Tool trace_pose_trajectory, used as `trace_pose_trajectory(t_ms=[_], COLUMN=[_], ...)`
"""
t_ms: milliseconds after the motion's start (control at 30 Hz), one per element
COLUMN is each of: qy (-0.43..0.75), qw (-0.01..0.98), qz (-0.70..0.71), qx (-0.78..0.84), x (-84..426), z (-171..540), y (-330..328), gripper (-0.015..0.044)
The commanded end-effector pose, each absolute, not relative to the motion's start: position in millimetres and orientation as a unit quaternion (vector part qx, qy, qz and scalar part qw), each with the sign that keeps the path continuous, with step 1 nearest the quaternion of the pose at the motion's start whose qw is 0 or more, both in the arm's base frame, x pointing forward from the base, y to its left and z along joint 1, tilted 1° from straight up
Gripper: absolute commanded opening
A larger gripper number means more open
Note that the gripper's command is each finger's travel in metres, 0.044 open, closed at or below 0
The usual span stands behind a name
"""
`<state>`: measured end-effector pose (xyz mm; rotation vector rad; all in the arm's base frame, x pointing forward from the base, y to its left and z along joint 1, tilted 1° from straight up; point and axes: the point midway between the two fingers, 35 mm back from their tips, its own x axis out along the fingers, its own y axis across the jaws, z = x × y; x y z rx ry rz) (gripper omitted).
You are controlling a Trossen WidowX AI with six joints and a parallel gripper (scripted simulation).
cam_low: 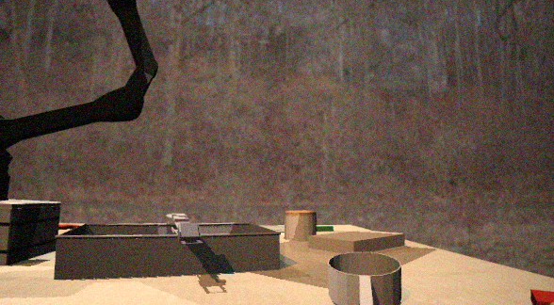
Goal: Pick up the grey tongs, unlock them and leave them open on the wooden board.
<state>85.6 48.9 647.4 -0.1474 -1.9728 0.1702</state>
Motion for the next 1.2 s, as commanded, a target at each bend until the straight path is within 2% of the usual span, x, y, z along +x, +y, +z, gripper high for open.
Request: trace_pose_trajectory(t_ms=[0, 133, 167, 433, 733, 967, 1167], qy=[-0.834, -0.848, -0.852, -0.895, -0.905, -0.867, -0.806], qw=[0.544, 0.525, 0.519, 0.443, 0.362, 0.333, 0.319], qz=[0.071, 0.057, 0.054, 0.003, -0.083, -0.160, -0.230], qx=[-0.060, -0.040, -0.034, 0.058, 0.210, 0.335, 0.443], x=[83, 60, 54, -32, -110, -122, -104], z=[647, 646, 646, 634, 597, 556, 509], y=[49, 45, 44, 12, -77, -162, -237], gripper=[0.0374, 0.0269, 0.0260, 0.0260, 0.0260, 0.0260, 0.0260])
